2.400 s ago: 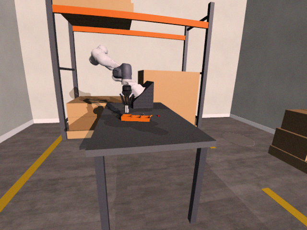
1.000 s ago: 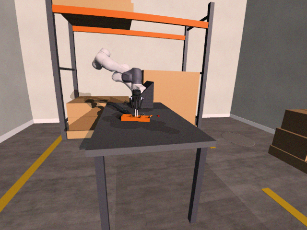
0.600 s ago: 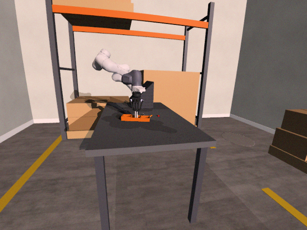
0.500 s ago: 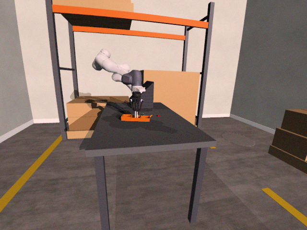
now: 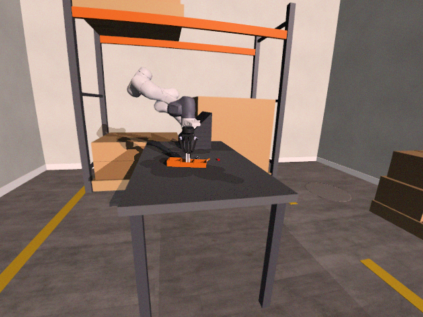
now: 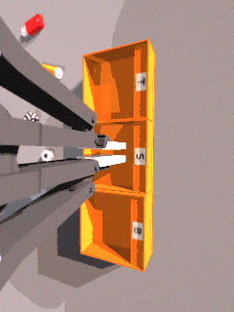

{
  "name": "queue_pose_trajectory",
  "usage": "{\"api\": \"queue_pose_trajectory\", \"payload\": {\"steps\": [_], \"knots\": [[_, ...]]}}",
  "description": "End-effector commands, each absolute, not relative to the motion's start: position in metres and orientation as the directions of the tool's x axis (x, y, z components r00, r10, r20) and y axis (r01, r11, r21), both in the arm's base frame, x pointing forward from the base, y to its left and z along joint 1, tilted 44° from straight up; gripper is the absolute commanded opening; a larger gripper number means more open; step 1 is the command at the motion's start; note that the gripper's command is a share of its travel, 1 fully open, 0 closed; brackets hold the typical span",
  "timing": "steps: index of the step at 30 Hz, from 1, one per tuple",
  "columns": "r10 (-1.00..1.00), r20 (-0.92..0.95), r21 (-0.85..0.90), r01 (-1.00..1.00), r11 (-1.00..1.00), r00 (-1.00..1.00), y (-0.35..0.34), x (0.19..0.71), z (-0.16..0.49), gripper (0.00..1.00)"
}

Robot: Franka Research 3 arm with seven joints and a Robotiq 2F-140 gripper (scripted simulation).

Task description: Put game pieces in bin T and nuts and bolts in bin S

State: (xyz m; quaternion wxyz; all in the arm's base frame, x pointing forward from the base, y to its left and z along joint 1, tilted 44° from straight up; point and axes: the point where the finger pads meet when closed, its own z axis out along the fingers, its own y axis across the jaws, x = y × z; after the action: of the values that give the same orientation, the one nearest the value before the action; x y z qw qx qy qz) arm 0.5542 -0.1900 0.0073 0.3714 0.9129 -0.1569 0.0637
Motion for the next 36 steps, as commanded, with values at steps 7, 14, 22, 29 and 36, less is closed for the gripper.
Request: {"api": "queue_pose_trajectory", "payload": {"steps": [7,14,22,29,36], "knots": [[-0.242,0.237,0.657,-0.339,-0.674,0.941,-0.1913,0.5549,0.0069,0.05],[-0.242,0.237,0.657,-0.339,-0.674,0.941,-0.1913,0.5549,0.0069,0.05],[-0.242,0.237,0.657,-0.339,-0.674,0.941,-0.1913,0.5549,0.0069,0.05],[-0.242,0.237,0.657,-0.339,-0.674,0.941,-0.1904,0.5549,0.0079,0.05],[-0.242,0.237,0.657,-0.339,-0.674,0.941,-0.1838,0.5549,0.0146,0.05]]}}
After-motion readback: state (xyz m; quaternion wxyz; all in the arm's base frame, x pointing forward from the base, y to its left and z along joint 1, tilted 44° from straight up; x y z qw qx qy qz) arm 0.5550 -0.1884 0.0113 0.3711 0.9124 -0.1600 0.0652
